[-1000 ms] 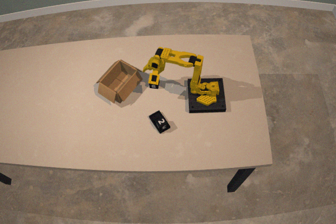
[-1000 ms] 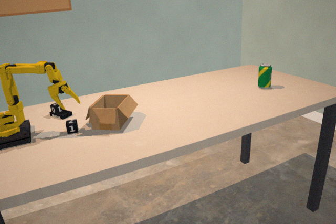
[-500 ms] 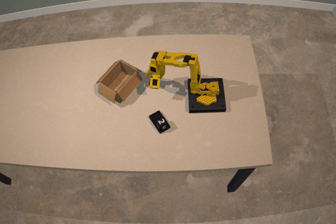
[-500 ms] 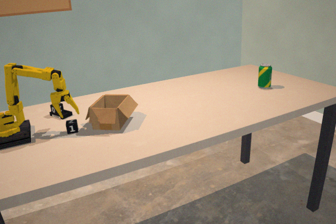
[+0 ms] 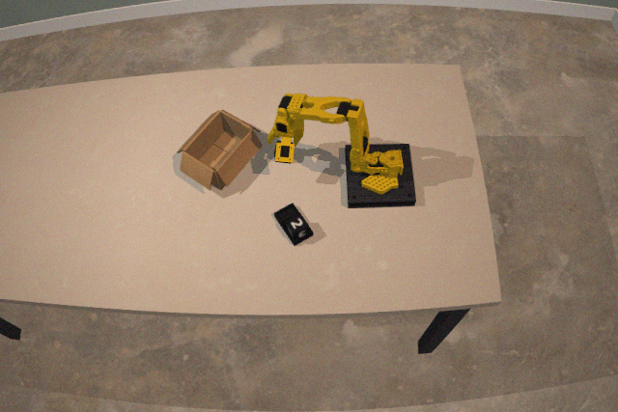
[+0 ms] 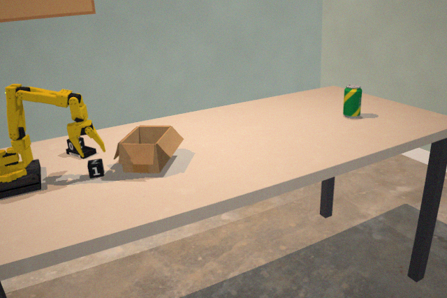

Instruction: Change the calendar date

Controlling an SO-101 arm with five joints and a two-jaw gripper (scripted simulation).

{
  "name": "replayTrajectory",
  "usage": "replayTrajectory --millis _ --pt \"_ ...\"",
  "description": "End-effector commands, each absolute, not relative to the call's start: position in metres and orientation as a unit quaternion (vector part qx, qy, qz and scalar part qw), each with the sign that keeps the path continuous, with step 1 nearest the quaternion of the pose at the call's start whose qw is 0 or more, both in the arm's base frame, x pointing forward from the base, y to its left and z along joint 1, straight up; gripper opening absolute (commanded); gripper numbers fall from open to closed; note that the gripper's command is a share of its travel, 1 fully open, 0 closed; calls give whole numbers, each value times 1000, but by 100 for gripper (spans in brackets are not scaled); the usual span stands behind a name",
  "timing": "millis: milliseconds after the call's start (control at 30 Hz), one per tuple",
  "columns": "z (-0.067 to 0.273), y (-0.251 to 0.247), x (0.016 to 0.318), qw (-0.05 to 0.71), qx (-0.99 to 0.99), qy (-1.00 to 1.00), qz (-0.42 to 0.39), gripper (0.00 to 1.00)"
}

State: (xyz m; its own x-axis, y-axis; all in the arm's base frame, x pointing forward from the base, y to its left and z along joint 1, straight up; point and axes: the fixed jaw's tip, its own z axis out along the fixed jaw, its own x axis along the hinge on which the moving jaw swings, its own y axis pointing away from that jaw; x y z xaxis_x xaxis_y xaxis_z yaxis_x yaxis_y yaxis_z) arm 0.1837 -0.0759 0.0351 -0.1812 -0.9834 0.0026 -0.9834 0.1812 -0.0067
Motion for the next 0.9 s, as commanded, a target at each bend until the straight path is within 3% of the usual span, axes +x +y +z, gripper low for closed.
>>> replayTrajectory --millis 0,867 --pt "28 -80 179 -6 -632 775 11 35" --pt "24 -80 180 -6 -632 775 11 35"
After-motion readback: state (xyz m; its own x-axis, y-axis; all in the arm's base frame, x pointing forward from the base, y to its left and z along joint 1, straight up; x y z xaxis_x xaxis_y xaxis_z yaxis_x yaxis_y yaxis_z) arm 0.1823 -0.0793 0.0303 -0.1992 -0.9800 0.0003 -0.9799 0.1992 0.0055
